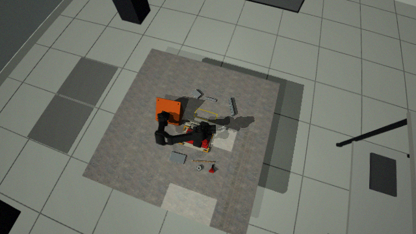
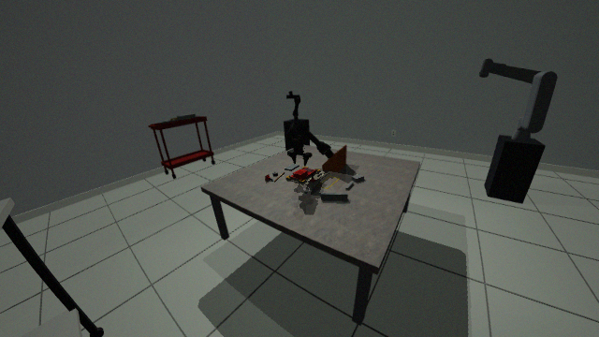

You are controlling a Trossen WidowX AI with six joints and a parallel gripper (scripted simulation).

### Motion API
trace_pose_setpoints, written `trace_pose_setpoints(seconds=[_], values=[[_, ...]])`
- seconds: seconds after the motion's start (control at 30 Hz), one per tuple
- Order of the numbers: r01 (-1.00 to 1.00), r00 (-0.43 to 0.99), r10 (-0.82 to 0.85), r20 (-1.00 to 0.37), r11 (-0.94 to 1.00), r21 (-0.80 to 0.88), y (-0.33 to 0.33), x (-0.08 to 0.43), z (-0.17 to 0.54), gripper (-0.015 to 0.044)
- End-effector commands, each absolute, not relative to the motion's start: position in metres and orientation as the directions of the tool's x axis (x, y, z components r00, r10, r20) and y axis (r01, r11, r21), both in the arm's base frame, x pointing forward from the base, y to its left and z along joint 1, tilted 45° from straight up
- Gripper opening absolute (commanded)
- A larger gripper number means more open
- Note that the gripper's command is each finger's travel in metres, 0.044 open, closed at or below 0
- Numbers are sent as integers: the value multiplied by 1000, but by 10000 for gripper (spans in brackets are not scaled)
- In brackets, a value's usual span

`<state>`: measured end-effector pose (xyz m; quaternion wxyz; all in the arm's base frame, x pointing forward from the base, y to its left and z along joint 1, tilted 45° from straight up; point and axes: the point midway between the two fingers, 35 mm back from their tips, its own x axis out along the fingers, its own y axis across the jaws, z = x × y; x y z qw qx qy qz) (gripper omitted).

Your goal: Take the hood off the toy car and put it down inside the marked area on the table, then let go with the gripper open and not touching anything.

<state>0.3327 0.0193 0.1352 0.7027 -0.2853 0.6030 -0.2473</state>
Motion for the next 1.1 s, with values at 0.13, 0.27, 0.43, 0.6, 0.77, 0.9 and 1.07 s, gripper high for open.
trace_pose_setpoints(seconds=[0.13,0.27,0.43,0.6,0.77,0.9,1.07], values=[[-14,145,-691,-708,714,-700,17,334,132,440],[-14,145,-691,-708,714,-700,15,335,130,440],[-13,145,-691,-708,714,-700,12,336,126,440],[-13,145,-691,-708,715,-699,9,337,123,440],[-13,145,-691,-708,714,-700,6,337,120,440],[-13,145,-691,-708,714,-700,3,338,117,440],[-13,145,-691,-708,714,-700,0,338,114,440]])
